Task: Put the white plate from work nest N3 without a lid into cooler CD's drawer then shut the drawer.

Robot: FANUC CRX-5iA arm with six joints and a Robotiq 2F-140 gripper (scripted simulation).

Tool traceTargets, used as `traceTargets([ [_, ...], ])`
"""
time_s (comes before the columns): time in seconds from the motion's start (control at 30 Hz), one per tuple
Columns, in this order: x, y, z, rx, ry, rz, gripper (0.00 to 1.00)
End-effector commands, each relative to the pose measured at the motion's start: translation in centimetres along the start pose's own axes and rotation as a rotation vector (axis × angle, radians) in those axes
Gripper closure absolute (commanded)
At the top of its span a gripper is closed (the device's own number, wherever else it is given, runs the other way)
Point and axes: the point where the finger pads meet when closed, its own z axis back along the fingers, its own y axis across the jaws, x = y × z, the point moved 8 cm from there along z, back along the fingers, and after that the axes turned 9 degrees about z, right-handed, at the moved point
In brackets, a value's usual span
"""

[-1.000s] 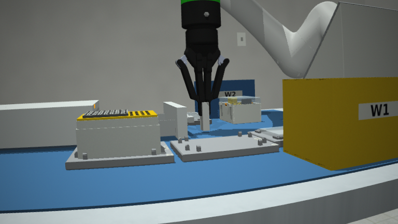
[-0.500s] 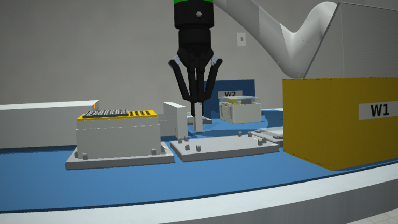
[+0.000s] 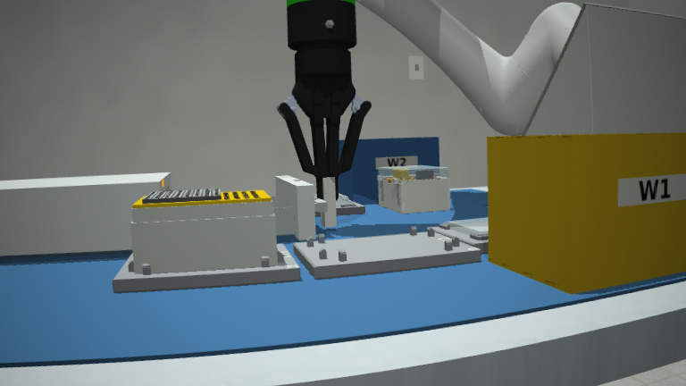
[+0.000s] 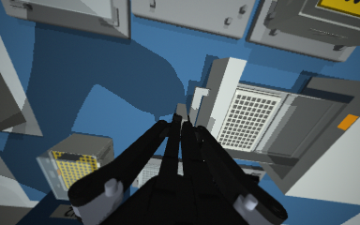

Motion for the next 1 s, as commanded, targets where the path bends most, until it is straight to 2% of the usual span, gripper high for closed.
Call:
traceTargets([
  [0.0, 0.0, 0.3, 0.0, 0.001, 0.0, 0.0, 1.0],
  [0.97, 0.6, 3.6, 0.0, 0.001, 0.0, 0.0, 1.0],
])
